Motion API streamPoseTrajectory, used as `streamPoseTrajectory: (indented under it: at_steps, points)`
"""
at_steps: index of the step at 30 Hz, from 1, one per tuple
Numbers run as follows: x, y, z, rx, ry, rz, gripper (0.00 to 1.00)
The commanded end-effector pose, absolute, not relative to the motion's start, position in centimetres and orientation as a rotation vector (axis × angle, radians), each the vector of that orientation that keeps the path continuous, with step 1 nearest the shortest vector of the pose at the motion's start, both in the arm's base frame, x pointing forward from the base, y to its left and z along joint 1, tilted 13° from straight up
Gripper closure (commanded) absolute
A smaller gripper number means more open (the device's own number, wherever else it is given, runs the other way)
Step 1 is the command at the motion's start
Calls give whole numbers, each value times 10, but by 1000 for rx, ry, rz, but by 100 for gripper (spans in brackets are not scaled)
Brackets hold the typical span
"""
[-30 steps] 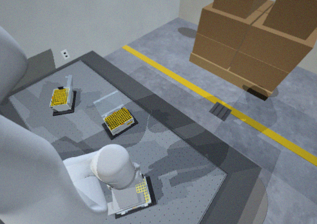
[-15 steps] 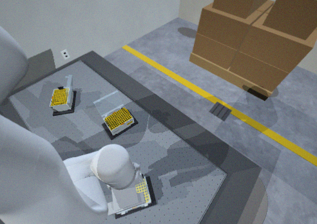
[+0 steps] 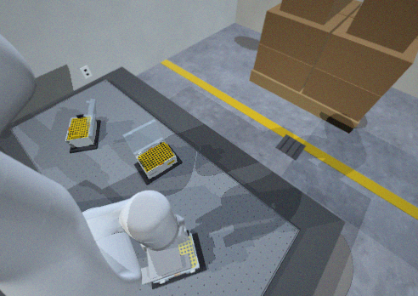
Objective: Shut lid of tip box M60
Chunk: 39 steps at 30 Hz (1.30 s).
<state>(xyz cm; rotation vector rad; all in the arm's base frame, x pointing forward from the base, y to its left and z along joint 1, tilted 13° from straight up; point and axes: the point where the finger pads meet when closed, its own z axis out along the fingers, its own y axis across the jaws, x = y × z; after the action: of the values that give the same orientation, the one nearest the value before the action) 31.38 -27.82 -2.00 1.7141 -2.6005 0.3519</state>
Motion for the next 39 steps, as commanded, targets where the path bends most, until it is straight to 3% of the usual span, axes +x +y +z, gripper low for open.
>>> streamPoseTrajectory:
  at_steps: [1,39]
  points:
    - [313,-277,-13,1715,-2601,353,100]
    - [308,-269,30,1715,-2601,354,100]
